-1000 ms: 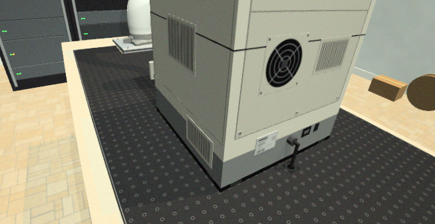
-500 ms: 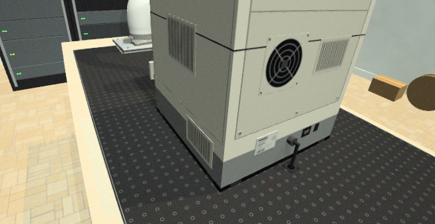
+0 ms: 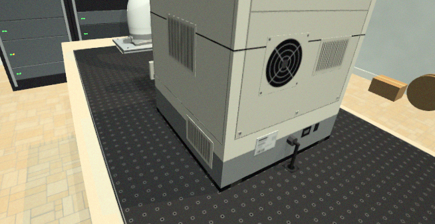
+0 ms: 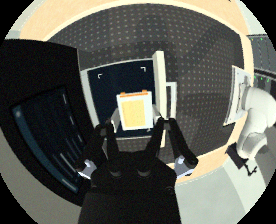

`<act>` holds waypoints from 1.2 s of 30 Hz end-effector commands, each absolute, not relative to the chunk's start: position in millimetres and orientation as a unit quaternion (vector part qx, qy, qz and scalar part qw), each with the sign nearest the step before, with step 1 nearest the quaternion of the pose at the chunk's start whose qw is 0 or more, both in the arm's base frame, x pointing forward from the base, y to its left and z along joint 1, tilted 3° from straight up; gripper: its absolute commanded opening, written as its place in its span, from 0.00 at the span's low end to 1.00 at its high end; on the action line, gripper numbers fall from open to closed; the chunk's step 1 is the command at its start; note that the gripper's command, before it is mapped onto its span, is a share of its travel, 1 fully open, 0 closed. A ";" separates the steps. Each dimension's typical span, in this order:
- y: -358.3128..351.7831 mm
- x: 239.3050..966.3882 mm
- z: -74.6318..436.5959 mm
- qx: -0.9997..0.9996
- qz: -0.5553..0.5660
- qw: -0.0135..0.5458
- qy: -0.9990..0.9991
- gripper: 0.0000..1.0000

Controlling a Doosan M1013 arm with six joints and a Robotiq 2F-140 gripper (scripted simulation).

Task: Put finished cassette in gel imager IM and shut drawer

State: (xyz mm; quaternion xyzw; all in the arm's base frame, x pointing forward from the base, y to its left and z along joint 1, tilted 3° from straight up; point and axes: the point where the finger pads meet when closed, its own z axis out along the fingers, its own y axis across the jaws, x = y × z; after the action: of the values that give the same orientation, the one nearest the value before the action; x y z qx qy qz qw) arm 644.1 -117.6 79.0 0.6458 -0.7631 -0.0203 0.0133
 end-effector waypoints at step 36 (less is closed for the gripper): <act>-120.9 665.7 40.1 0.646 -0.020 0.013 -0.763 0.10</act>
State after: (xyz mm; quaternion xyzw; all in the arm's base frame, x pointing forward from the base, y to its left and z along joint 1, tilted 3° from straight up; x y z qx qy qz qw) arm 664.7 -120.8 41.7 0.6458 -0.7631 -0.0203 0.0133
